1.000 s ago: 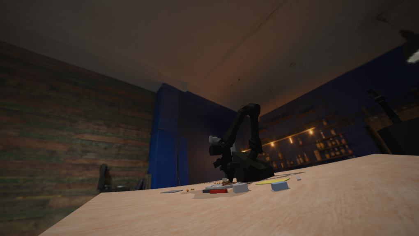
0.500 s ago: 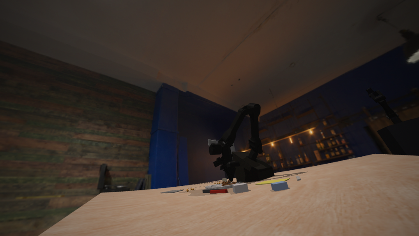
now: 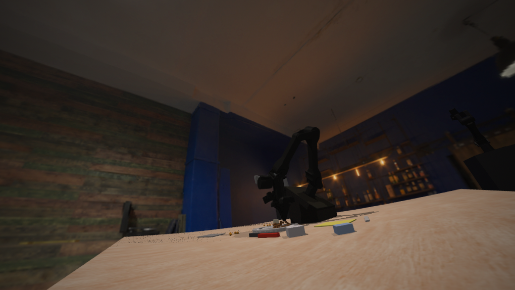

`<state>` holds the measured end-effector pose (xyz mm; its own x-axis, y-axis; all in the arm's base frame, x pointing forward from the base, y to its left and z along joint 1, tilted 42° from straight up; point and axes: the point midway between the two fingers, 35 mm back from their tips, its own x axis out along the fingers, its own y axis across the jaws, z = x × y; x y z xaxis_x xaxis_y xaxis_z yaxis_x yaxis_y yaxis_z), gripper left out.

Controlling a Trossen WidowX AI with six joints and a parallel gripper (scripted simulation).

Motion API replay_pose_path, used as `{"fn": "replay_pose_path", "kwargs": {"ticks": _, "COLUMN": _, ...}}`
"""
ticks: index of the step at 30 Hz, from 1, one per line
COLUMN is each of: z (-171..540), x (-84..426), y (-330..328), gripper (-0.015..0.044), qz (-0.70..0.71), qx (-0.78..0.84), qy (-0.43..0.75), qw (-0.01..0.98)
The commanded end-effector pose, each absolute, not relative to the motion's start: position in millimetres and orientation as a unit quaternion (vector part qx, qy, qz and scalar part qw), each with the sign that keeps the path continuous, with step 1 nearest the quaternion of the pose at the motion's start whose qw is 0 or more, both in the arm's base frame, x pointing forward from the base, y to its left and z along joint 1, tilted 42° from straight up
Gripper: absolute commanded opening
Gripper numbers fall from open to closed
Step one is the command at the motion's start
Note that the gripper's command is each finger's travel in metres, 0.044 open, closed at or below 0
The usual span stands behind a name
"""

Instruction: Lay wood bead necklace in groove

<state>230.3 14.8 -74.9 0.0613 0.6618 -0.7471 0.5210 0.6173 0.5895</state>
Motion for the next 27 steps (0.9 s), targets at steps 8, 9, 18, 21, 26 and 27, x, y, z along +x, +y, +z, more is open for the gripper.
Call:
{"fn": "replay_pose_path", "kwargs": {"ticks": 8, "z": -81, "x": 227, "y": 18, "gripper": 0.0000, "qz": 0.061, "qx": 0.431, "qy": 0.684, "qw": 0.586}}
{"fn": "replay_pose_path", "kwargs": {"ticks": 9, "z": -82, "x": 227, "y": 19, "gripper": 0.0000, "qz": 0.061, "qx": 0.431, "qy": 0.684, "qw": 0.586}}
{"fn": "replay_pose_path", "kwargs": {"ticks": 18, "z": -87, "x": 227, "y": 24, "gripper": 0.0000, "qz": 0.061, "qx": 0.431, "qy": 0.684, "qw": 0.586}}
{"fn": "replay_pose_path", "kwargs": {"ticks": 21, "z": -85, "x": 229, "y": 21, "gripper": 0.0053, "qz": 0.063, "qx": 0.430, "qy": 0.681, "qw": 0.590}}
{"fn": "replay_pose_path", "kwargs": {"ticks": 26, "z": -85, "x": 229, "y": 21, "gripper": 0.0184, "qz": 0.063, "qx": 0.430, "qy": 0.681, "qw": 0.590}}
{"fn": "replay_pose_path", "kwargs": {"ticks": 27, "z": -85, "x": 229, "y": 21, "gripper": 0.0210, "qz": 0.063, "qx": 0.430, "qy": 0.681, "qw": 0.590}}
